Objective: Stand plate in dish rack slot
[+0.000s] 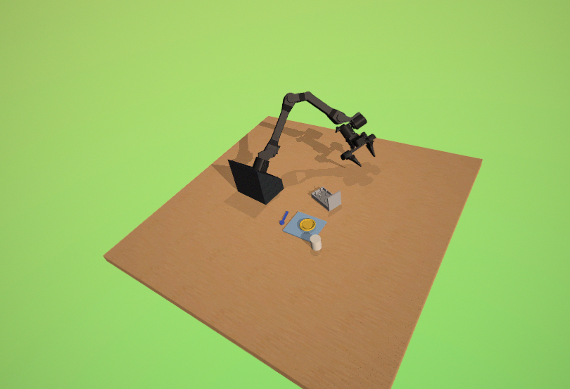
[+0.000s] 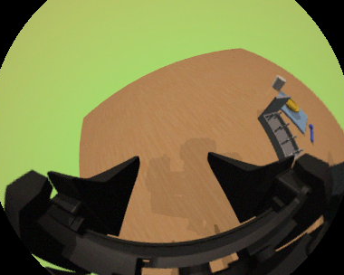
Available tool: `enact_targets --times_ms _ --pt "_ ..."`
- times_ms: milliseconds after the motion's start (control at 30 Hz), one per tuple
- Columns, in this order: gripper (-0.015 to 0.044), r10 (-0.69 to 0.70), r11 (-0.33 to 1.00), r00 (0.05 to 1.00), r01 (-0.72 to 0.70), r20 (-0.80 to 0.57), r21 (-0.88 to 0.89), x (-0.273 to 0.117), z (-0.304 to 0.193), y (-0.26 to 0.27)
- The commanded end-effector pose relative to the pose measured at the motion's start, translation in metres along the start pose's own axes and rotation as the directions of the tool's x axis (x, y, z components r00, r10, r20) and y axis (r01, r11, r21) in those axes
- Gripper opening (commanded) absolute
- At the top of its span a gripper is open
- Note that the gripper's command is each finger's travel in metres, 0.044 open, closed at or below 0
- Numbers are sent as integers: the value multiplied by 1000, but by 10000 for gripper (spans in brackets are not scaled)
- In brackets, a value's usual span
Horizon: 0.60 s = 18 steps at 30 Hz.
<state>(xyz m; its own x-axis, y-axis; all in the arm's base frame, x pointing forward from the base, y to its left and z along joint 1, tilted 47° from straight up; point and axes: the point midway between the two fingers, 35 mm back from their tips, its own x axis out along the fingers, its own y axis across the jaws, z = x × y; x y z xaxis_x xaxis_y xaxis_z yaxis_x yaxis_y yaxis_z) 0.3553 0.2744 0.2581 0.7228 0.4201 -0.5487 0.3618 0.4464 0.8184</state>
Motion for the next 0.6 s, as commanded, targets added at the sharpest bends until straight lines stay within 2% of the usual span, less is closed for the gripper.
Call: enact_targets --times_ms 0,300,567 --pt "400 -4 1000 1000 4 1 -5 1 1 -1" --pt "400 -190 960 982 190 22 -206 33 59 -55" --pt "400 -371 865 928 334 -29 -375 48 106 -116"
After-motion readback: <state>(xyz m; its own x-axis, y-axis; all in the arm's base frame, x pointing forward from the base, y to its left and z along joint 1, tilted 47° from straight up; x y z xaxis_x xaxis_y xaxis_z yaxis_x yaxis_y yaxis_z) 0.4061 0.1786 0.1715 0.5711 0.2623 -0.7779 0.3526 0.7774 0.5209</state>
